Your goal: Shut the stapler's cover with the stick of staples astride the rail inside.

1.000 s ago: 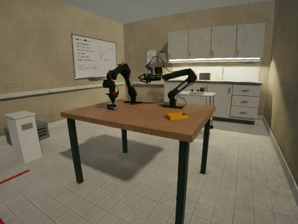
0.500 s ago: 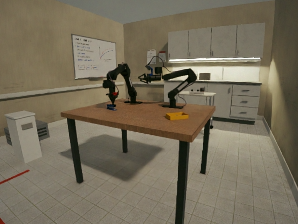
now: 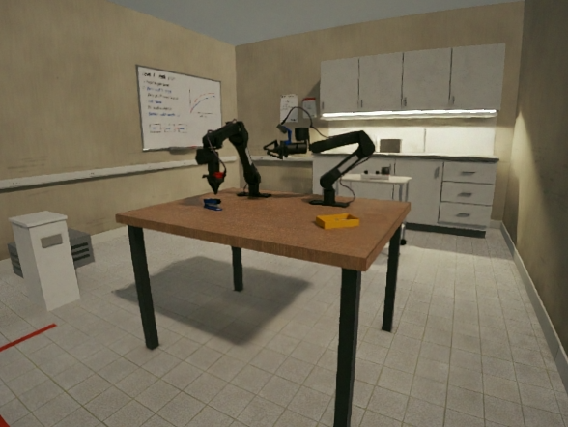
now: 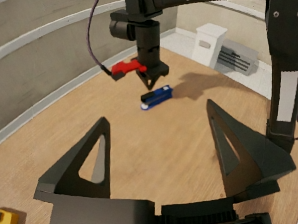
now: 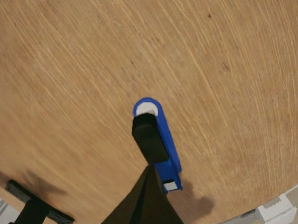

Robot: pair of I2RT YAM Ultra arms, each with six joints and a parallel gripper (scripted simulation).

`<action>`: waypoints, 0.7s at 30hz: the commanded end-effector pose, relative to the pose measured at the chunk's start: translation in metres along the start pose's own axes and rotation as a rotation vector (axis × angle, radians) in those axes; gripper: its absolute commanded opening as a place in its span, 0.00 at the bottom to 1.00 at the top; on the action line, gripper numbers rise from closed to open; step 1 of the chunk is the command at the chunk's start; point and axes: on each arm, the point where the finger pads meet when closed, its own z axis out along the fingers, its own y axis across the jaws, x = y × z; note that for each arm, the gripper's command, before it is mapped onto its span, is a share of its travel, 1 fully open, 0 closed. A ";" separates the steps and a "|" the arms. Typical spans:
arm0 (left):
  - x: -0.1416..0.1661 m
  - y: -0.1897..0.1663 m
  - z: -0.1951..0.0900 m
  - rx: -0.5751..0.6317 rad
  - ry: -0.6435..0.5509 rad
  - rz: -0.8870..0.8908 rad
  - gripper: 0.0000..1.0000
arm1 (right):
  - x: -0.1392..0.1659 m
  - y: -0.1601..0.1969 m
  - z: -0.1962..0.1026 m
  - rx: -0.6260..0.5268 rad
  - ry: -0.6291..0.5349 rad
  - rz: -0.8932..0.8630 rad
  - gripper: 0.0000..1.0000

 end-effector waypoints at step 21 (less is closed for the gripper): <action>-0.019 0.010 0.005 -0.026 -0.006 0.040 1.00 | -0.007 -0.014 -0.018 0.103 -0.097 0.173 0.68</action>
